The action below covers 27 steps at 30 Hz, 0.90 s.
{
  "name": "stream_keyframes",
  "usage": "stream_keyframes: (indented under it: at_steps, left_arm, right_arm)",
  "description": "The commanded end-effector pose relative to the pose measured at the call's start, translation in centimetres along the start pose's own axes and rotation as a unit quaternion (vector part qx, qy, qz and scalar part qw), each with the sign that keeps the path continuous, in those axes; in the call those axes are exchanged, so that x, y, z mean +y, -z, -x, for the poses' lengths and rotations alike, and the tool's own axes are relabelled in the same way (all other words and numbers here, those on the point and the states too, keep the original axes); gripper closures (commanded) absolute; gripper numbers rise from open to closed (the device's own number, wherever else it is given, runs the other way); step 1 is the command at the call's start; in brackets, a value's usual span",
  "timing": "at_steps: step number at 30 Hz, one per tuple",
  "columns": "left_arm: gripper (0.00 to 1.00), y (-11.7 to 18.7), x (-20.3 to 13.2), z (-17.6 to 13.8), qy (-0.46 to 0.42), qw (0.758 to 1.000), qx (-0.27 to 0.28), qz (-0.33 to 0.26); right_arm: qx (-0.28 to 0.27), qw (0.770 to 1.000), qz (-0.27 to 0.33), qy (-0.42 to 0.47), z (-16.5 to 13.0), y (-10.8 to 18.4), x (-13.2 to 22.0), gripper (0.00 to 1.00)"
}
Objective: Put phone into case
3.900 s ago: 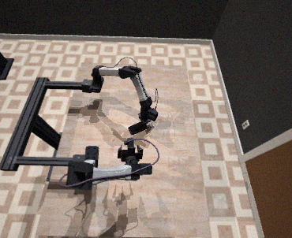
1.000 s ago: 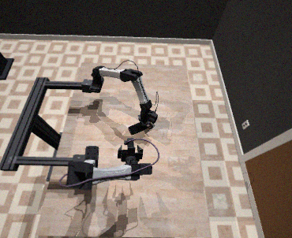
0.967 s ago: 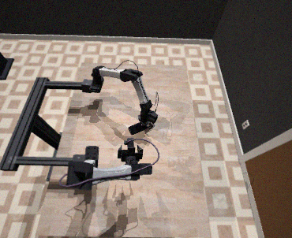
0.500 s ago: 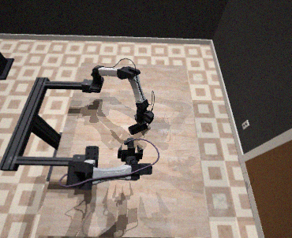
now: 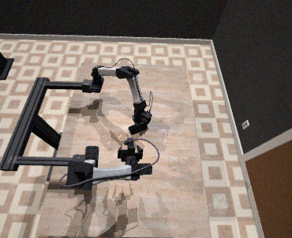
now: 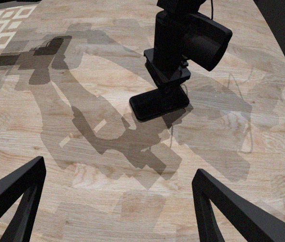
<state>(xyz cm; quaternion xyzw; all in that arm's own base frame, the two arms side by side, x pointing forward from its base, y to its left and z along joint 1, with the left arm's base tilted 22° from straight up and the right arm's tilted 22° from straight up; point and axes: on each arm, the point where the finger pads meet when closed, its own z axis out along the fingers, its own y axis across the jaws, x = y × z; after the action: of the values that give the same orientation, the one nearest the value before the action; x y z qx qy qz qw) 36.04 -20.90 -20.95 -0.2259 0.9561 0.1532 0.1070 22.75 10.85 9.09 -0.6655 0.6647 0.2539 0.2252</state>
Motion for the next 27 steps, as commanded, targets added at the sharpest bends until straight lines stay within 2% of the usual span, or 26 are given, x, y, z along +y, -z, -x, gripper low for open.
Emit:
stream_keyframes:
  at_steps: [1, 11, 18, 27]
  left_arm:
    - [0.65, -2.0, 0.3, 0.0, -0.001, 1.000, -0.001, 0.003]
    - [0.65, -1.6, -0.3, -1.8, -0.010, 1.000, 0.001, 0.002]
    - [0.65, -2.7, -0.4, -0.4, 0.001, 1.000, -0.001, -0.003]
    - [0.65, -3.6, -0.4, -0.3, 0.001, 1.000, -0.002, -0.002]
  right_arm:
    - [-0.002, 1.000, -0.001, 0.005, 0.4, 0.0, 0.0, 0.00]
    - [-0.002, 1.000, -0.001, 0.005, 0.4, 0.0, 0.0, 0.00]
    - [-0.002, 1.000, -0.001, 0.005, 0.4, 0.0, 0.0, 0.00]
    - [-0.002, 1.000, -0.001, 0.005, 0.4, 0.0, 0.0, 0.00]
